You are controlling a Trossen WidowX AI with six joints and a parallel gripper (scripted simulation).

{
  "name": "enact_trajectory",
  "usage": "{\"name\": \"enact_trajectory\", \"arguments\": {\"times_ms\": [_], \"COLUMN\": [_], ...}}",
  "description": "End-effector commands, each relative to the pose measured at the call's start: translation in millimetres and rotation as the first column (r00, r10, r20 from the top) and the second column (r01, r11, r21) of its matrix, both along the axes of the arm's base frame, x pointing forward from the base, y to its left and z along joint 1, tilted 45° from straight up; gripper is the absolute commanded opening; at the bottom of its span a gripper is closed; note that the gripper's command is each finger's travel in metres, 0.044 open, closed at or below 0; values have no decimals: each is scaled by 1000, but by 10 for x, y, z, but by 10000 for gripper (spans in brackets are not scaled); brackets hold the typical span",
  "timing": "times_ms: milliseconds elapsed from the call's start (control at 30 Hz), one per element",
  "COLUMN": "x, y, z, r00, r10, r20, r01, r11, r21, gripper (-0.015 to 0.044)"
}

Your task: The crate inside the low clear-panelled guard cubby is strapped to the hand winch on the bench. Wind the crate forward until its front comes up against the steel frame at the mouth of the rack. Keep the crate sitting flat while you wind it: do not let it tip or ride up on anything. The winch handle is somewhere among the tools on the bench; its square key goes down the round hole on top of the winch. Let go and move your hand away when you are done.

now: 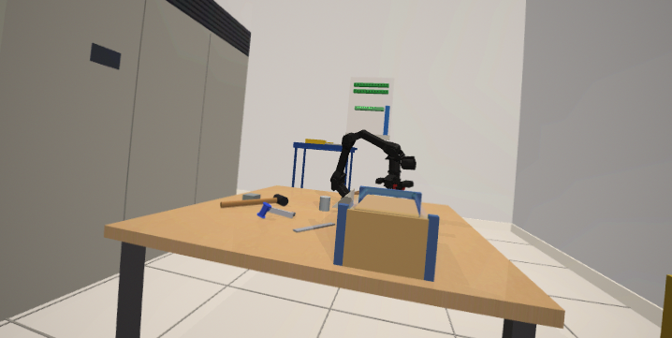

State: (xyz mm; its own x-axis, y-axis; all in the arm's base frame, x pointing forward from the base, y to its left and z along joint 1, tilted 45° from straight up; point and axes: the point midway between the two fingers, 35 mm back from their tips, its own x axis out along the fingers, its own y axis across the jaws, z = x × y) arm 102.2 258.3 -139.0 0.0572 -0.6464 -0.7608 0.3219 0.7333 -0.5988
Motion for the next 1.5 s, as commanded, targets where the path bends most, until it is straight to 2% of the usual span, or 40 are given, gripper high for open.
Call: {"name": "enact_trajectory", "arguments": {"times_ms": [0, 267, 433, 767, 1467], "x": [23, 22, 8, 2, 7], "y": [-10, -12, -50, -67, -50], "z": [-42, -40, -7, 6, -10], "r00": [999, 1000, 996, 990, 996], "r10": [-26, -22, 61, 101, 63], "r20": [24, 21, -57, -95, -58], "r01": [26, 22, -62, -103, -64], "r11": [1000, 1000, 998, 995, 998], "r21": [0, 0, -13, -17, -13], "gripper": [0, 0, 0, 0, 0]}}
